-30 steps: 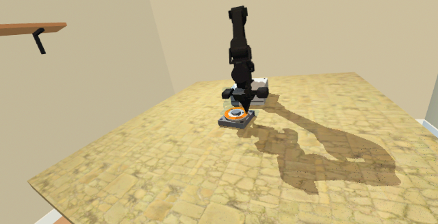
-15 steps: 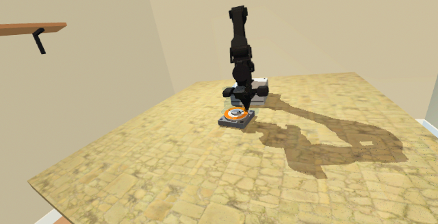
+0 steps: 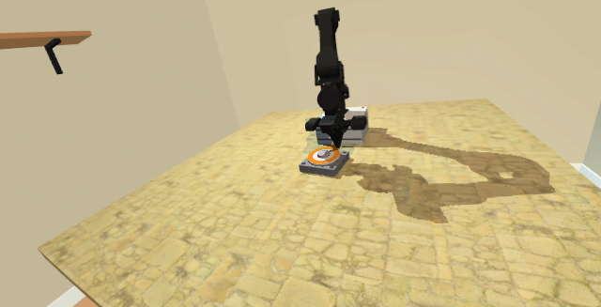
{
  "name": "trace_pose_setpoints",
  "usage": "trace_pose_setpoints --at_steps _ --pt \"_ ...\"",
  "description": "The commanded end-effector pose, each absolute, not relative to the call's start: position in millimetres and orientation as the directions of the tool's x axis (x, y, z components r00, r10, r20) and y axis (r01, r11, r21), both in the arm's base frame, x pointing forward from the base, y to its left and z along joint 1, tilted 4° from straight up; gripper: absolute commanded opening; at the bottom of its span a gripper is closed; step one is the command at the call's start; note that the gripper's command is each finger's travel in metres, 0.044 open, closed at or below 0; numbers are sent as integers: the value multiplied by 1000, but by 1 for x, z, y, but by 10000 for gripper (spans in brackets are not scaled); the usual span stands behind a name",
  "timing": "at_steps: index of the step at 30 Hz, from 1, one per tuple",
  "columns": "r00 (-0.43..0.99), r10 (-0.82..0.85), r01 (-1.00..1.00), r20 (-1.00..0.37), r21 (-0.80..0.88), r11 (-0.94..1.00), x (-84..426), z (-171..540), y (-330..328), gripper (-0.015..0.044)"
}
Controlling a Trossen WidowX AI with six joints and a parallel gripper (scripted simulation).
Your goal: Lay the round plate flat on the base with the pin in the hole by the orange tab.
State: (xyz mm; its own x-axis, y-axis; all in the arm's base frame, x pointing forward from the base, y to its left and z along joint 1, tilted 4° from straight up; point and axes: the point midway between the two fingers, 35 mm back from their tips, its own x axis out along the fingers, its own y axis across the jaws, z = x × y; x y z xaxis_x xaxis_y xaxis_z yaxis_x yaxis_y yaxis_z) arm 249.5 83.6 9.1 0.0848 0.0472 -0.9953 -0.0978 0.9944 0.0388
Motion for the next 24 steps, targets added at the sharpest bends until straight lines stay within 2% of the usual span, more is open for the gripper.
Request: trace_pose_setpoints --at_steps 1,24 --pt "86 44 -101 -995 35 994 244 10 78 0" --pt "85 42 -101 -995 34 994 235 9 61 0"
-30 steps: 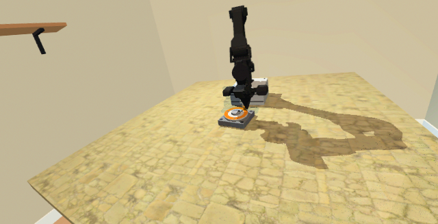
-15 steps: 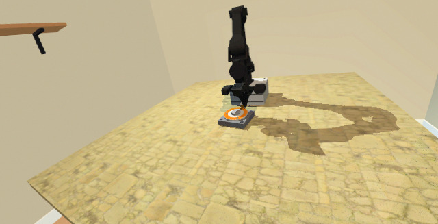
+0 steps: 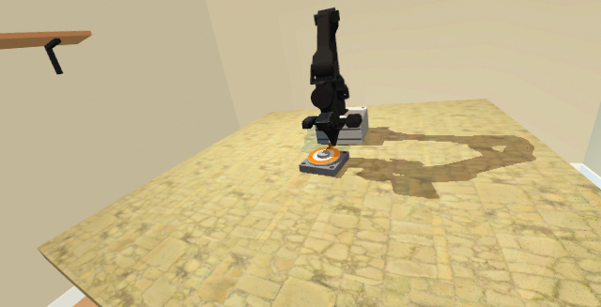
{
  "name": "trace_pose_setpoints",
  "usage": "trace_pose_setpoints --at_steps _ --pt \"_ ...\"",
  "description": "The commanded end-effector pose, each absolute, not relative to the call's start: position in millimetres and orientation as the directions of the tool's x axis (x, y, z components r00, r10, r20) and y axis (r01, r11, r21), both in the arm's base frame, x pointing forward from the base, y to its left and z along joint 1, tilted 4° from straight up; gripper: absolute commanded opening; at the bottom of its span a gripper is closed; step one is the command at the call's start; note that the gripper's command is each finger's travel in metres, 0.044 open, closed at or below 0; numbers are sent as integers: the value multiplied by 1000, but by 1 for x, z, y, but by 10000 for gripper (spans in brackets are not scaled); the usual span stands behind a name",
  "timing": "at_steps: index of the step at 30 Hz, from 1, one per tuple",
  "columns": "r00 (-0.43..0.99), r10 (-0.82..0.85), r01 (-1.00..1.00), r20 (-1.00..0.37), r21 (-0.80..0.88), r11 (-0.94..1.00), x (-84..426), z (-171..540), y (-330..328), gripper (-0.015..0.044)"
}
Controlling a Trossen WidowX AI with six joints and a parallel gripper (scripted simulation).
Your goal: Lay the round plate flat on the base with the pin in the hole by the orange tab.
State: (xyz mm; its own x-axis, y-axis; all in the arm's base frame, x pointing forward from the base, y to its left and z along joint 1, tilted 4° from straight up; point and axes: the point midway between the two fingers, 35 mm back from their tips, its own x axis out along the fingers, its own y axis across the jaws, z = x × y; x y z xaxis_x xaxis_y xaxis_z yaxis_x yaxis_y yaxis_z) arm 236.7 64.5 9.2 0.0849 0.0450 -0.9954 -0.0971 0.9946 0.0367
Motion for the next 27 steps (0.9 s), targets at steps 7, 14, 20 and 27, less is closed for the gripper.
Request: trace_pose_setpoints --at_steps 7,14,20,27 --pt "85 42 -101 -995 33 994 234 8 58 0" --pt "85 42 -101 -995 34 994 231 38 57 0" --pt "85 42 -101 -995 33 994 227 52 56 0" --pt "80 42 -95 -996 35 995 228 44 57 0"
